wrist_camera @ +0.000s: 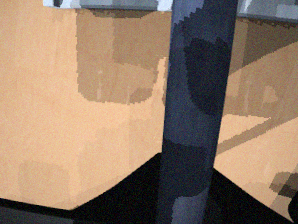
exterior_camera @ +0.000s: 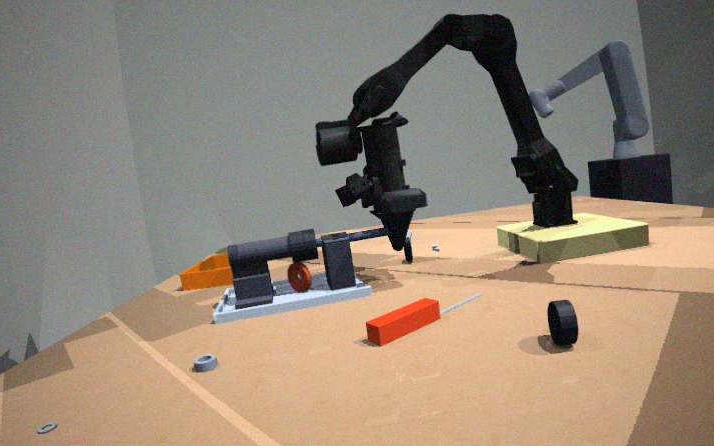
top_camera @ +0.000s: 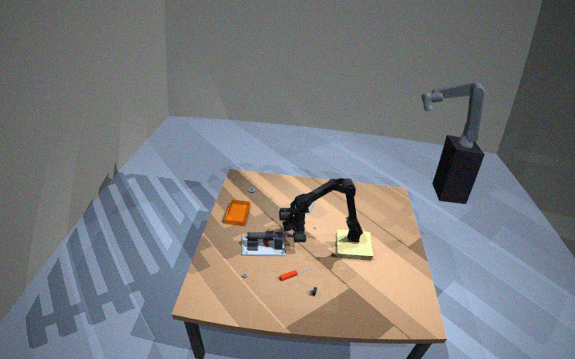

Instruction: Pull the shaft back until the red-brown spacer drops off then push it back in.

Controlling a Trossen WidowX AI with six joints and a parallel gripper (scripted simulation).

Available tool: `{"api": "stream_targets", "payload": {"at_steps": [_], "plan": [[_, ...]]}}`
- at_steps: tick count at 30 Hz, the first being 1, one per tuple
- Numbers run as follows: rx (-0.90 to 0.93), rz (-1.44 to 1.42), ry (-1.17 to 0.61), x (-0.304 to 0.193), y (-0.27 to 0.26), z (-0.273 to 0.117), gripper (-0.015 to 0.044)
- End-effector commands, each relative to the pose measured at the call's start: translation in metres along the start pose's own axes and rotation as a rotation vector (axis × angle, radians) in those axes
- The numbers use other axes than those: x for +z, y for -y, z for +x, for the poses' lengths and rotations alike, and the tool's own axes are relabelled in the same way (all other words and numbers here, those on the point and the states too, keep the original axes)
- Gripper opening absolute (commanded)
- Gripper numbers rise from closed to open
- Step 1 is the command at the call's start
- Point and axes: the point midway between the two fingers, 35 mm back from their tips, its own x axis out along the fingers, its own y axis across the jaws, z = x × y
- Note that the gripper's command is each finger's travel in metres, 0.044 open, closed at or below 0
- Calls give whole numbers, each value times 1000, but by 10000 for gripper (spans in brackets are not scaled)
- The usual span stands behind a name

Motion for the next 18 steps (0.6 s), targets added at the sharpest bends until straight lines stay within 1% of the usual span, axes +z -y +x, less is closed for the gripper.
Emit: {"api": "stream_targets", "payload": {"at_steps": [1, 18], "plan": [[1, 0, 15, 4, 0, -1, 0], [1, 0, 22, 4, 0, -1, 0]]}}
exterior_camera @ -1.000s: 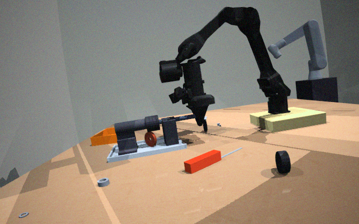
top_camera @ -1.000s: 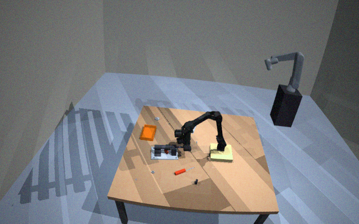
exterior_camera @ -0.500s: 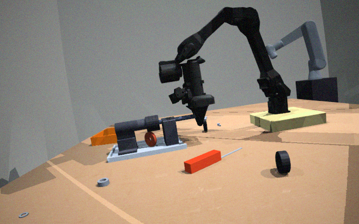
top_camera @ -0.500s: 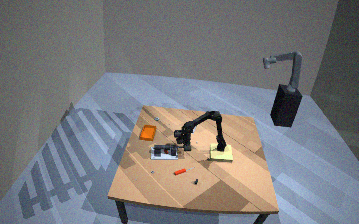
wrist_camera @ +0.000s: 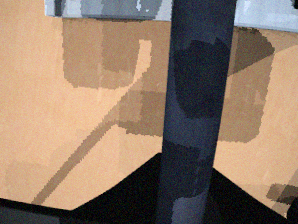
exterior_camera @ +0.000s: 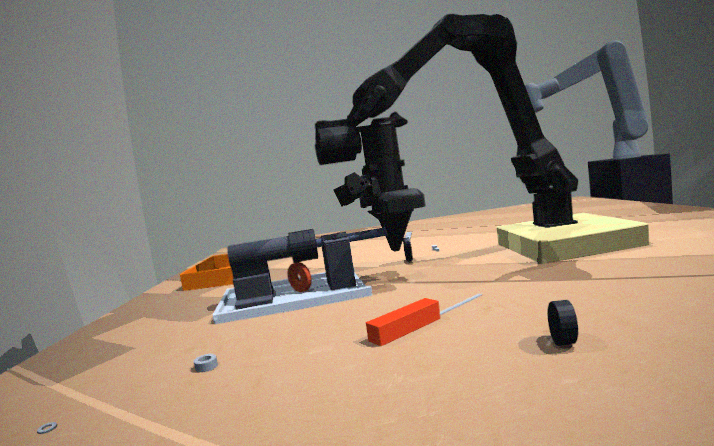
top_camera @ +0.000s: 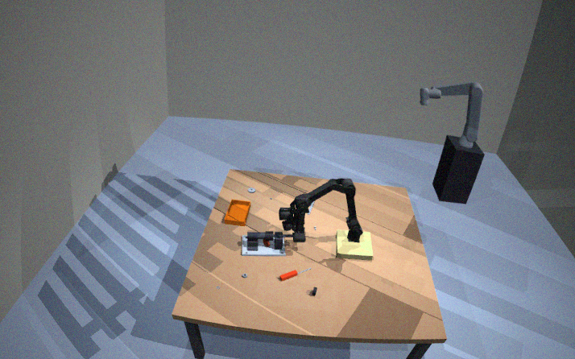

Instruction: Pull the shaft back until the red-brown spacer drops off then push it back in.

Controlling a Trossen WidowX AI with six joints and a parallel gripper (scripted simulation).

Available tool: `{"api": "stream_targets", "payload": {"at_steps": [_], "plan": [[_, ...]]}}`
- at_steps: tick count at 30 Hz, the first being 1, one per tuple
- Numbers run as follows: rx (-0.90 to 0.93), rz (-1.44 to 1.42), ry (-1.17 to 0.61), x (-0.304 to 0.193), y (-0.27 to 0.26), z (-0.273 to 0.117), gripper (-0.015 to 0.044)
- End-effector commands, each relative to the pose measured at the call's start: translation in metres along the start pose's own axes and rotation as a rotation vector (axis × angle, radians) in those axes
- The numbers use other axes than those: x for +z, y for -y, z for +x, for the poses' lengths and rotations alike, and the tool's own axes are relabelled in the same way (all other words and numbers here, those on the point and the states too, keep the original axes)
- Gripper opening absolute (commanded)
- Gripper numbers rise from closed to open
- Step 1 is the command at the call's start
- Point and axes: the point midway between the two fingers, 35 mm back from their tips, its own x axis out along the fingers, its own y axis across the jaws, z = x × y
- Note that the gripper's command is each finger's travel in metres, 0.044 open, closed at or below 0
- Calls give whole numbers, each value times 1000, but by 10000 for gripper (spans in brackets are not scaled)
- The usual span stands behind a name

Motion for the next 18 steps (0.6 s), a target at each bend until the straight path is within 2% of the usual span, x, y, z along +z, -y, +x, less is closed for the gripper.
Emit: {"api": "stream_targets", "payload": {"at_steps": [1, 18], "plan": [[0, -1, 5, 0, 0, 0, 0], [0, -1, 5, -1, 0, 0, 0]]}}
